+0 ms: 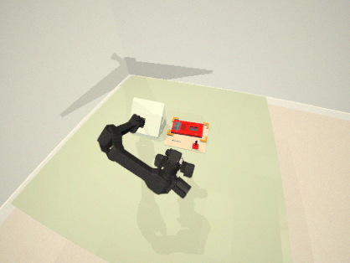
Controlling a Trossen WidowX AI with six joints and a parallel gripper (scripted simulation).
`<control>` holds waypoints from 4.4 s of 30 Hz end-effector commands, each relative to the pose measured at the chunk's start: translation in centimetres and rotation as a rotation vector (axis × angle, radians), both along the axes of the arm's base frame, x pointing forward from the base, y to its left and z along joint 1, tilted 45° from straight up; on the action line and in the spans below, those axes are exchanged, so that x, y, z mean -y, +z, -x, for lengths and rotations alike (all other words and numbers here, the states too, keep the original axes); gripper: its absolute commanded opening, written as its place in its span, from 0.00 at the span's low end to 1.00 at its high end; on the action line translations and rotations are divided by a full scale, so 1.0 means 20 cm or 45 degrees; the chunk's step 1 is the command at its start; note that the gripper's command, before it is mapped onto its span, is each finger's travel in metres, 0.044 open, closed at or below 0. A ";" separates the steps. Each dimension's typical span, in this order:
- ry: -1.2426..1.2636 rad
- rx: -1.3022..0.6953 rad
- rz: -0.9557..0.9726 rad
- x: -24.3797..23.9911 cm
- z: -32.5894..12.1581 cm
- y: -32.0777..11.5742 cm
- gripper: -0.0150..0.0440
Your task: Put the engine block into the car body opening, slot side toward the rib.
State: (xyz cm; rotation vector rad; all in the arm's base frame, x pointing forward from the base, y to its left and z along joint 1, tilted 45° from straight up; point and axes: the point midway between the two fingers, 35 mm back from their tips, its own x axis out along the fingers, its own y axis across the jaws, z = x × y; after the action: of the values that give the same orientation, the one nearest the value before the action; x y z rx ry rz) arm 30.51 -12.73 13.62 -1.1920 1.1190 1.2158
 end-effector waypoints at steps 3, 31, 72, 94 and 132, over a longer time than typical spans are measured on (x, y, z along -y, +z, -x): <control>0.002 -0.006 -0.012 0.03 0.00 -0.05 0.25; 0.004 0.001 -0.014 0.10 -0.01 -0.11 0.83; 0.005 -0.003 -0.016 0.10 0.00 0.10 1.00; 0.708 -0.188 0.335 0.04 0.02 0.03 1.00; 1.867 -0.733 0.873 -0.09 -0.01 0.07 1.00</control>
State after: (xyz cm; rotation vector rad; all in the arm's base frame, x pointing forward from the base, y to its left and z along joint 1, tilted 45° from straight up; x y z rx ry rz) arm 30.76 -11.09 15.23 -2.4742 1.0259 2.4580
